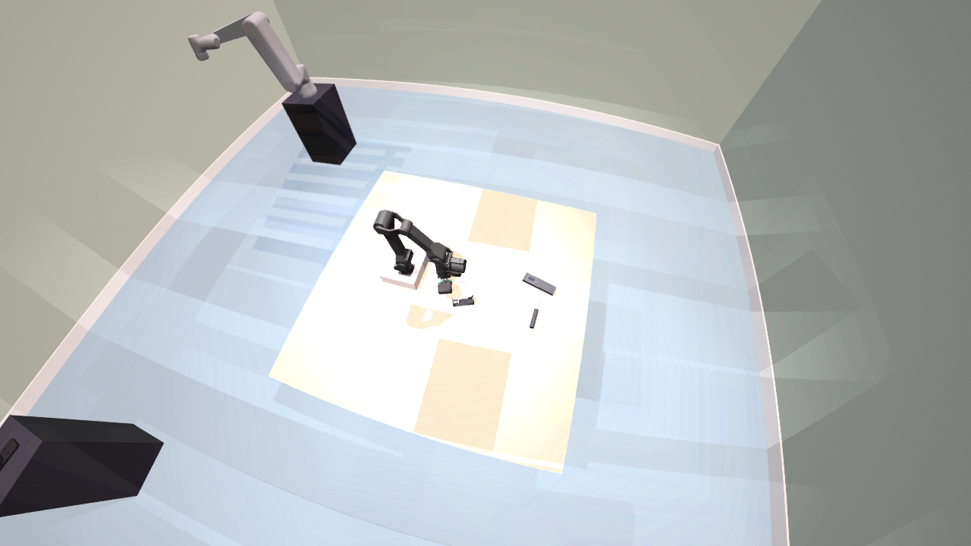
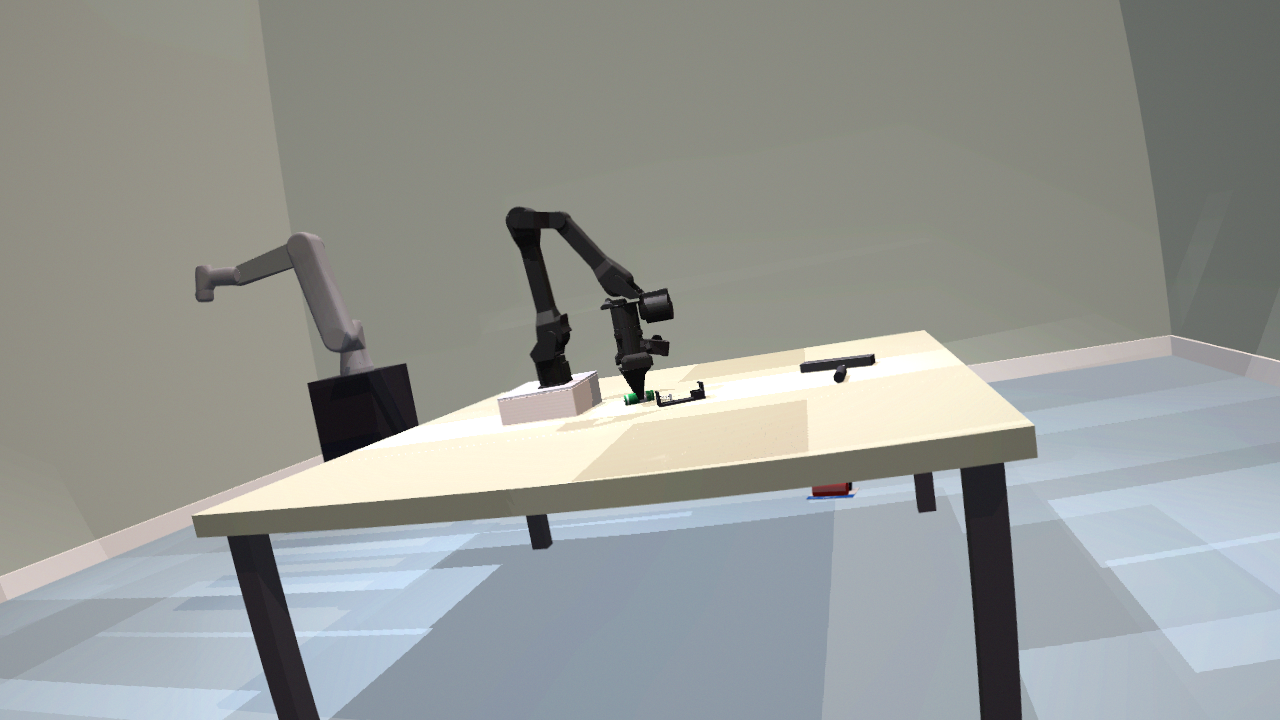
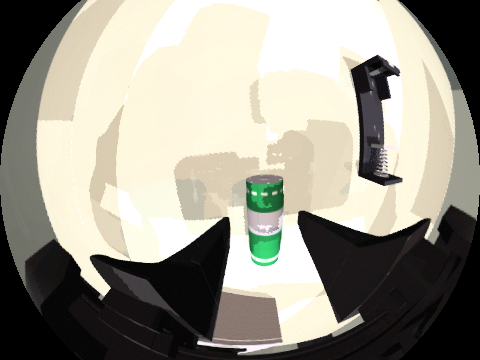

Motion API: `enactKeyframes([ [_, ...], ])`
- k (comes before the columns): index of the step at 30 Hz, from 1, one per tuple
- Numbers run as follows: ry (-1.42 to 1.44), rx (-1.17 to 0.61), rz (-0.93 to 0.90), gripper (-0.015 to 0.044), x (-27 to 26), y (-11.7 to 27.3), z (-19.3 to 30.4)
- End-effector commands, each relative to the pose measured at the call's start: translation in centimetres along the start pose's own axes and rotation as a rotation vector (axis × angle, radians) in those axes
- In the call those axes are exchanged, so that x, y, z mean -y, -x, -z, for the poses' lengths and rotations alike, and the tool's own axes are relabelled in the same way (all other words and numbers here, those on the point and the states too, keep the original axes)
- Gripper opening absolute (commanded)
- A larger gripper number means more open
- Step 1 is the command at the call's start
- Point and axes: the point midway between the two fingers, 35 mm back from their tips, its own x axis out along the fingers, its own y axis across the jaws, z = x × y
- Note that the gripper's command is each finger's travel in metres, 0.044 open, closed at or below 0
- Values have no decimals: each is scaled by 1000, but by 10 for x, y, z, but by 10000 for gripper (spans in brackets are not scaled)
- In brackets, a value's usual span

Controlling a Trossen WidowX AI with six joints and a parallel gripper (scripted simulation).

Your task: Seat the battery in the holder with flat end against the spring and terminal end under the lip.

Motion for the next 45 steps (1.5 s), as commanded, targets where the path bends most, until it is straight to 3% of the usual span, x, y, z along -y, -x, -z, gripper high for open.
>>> enactKeyframes([
  [1,5,-6,1,239,0,-7,2],
  [2,5,-6,1,239,0,-7,2],
  [7,5,-6,1,108,0,-7,2],
  [12,5,-6,1,77,0,-7,2],
  [18,1,-7,3,77,0,-5,2],
  [28,4,-6,2,77,0,42,1],
  [33,-4,-6,1,77,0,43,1],
  [45,-618,-1,5,77,18,52,-17],
])
